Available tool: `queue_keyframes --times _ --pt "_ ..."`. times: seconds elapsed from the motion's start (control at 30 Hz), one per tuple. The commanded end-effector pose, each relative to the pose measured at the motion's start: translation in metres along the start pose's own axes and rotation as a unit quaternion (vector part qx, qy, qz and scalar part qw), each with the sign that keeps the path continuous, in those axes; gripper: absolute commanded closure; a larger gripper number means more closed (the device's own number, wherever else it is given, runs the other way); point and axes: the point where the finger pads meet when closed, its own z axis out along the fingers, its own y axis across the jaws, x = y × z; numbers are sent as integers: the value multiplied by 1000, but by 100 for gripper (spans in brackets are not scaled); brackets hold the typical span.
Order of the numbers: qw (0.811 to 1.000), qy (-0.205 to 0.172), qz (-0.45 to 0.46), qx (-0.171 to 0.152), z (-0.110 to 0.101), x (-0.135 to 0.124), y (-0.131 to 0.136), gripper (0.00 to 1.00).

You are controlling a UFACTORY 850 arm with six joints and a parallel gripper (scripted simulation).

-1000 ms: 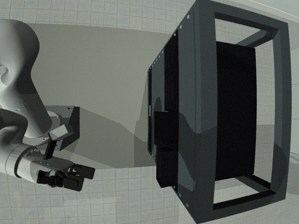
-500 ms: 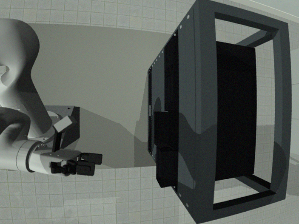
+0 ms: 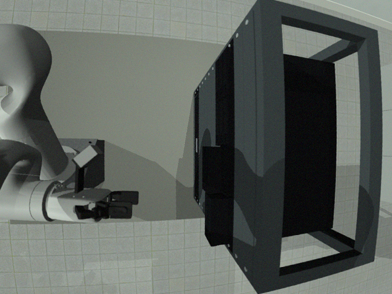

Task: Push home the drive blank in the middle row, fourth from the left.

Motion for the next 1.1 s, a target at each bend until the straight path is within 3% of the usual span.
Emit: queue_keyframes --times 0.0,1.07 --pt "1000 9 6 4 2 5 -3 0" --pt "999 25 19 13 6 14 -9 0"
